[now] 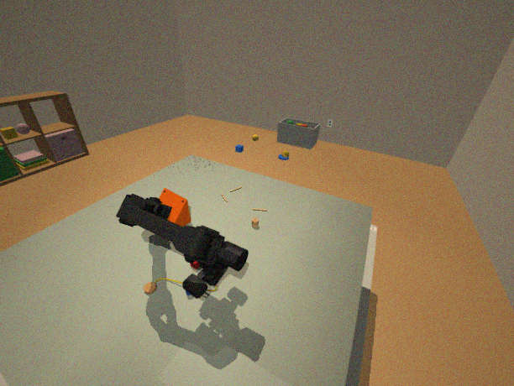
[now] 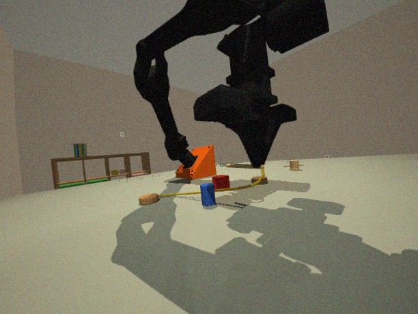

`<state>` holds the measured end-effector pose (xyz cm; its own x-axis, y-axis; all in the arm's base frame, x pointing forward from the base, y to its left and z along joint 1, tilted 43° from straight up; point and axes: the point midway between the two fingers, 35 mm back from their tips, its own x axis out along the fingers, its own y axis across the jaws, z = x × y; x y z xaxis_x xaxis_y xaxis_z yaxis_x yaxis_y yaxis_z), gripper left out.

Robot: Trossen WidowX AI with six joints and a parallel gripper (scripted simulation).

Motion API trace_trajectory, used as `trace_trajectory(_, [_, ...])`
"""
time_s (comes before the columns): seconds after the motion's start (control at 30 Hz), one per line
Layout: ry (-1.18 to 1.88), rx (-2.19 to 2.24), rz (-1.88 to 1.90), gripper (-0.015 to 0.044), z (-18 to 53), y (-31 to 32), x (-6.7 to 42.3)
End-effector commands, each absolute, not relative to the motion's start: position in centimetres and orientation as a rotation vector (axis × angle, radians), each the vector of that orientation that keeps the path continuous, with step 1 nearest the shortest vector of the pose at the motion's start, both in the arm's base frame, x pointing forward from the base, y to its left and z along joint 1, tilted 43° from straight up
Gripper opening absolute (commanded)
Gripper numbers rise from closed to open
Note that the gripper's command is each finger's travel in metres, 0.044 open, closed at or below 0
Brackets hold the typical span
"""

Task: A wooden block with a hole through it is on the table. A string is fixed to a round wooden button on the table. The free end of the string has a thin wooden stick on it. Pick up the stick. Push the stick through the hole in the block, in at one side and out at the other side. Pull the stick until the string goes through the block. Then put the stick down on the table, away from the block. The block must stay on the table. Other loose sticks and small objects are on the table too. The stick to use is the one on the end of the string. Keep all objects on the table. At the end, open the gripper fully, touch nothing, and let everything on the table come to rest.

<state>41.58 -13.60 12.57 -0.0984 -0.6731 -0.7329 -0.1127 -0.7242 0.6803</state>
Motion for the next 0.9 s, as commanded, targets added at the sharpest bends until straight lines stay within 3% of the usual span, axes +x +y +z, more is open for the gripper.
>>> trace_trajectory(0.0, [-0.851, 1.782, -1.862, 0.0, 12.4, -13.6, 42.3])
trace_trajectory(0.87, [-0.84, 1.803, -1.83, 0.0, 11.0, -13.5, 43.1])
